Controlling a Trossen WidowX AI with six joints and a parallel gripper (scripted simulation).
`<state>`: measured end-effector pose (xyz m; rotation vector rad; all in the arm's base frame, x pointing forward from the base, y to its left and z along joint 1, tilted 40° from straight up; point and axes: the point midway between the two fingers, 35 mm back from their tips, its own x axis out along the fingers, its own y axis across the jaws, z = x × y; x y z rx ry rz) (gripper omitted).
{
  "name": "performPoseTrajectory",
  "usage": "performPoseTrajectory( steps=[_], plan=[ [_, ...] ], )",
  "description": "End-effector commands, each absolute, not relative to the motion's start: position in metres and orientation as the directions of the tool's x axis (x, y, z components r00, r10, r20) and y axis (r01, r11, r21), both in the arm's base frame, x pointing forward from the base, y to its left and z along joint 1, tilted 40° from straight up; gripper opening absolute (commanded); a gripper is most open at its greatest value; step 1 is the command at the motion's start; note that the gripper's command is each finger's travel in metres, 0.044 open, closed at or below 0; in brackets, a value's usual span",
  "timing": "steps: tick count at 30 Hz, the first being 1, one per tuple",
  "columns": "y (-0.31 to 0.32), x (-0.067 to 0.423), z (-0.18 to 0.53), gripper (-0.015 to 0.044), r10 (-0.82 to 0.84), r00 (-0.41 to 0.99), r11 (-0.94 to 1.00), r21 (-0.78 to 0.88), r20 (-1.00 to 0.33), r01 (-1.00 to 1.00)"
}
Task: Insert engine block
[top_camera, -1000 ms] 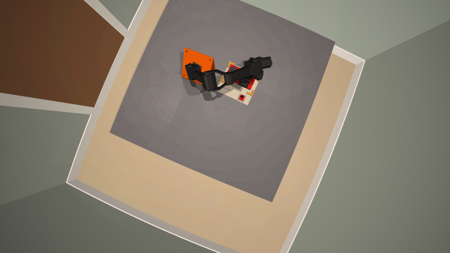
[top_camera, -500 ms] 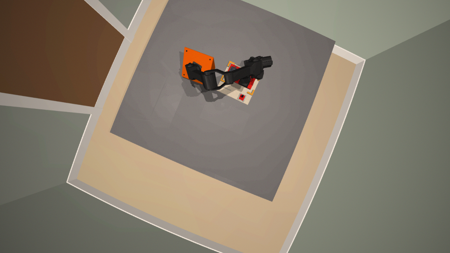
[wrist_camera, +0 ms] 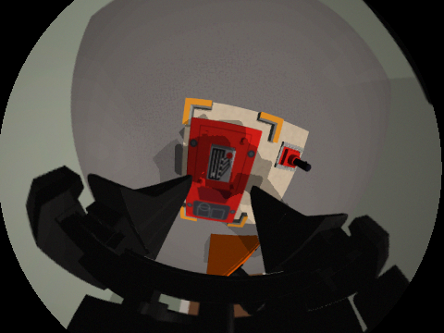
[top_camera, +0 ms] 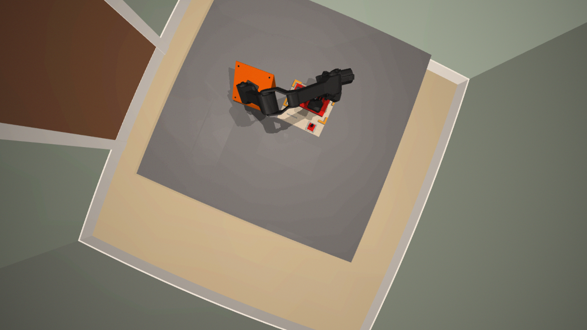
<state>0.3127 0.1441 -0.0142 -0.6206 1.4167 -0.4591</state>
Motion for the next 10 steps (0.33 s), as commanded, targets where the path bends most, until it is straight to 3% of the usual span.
performPoseTrajectory(
  steps=[1, 6, 10],
  plan=[
    [0.1792, 0.3064, 0.0250, 0.0310, -0.618, 0.136, 0.774, -0.630, -0.774, -0.064],
    [0.1816, 0.3073, 0.0263, 0.0310, -0.618, 0.136, 0.774, -0.630, -0.774, -0.064],
    [0.1816, 0.3073, 0.0263, 0.0415, -0.618, 0.136, 0.774, -0.630, -0.774, -0.064]
  ],
)
